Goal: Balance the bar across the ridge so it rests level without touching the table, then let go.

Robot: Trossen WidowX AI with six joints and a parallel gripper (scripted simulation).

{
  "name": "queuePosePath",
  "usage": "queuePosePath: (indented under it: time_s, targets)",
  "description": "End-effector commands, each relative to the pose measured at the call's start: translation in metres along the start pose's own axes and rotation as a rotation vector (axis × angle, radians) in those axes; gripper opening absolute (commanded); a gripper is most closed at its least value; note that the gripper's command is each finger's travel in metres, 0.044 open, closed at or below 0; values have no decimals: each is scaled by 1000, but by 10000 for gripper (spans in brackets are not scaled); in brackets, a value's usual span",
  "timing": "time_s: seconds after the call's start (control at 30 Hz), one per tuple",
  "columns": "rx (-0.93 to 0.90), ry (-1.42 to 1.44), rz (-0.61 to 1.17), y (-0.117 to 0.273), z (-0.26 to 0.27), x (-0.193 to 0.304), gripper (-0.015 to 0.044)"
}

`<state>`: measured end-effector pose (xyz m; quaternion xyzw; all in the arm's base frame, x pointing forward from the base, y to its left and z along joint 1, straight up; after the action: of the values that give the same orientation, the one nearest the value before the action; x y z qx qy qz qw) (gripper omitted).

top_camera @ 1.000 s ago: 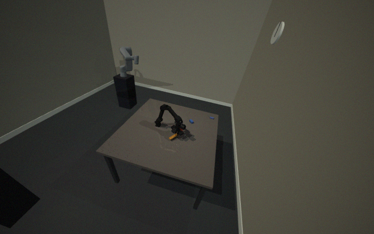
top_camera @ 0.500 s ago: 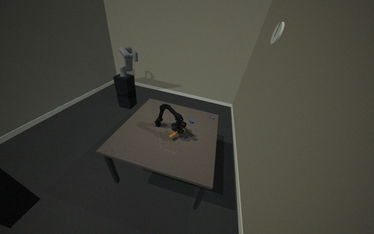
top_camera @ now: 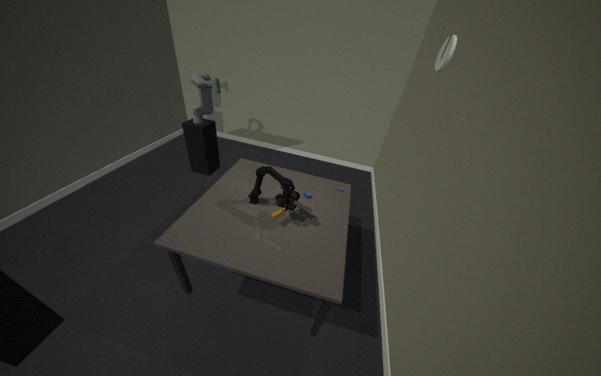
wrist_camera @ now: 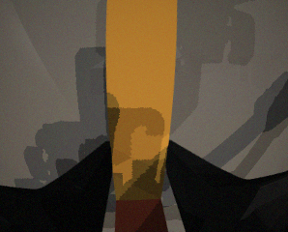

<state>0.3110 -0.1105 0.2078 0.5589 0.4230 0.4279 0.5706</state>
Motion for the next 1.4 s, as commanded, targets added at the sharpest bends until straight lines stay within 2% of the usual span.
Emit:
queuePosePath:
  time_s: [0.0, 1.37]
  targets:
    - [-8, -5, 3, 12, -2, 0, 0]
    - [-1, -202, 14, 16, -73, 137, 0]
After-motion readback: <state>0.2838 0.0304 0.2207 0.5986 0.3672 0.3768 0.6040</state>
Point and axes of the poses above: the point midway between the two fingers, 35 mm back from their tips, its own y axis back along the fingers, its own z axis across the jaws, x = y × z, the point moved 6 cm from there along y, back along the fingers, and after that the axes turned 14 degrees about y, right-handed, at the moved point
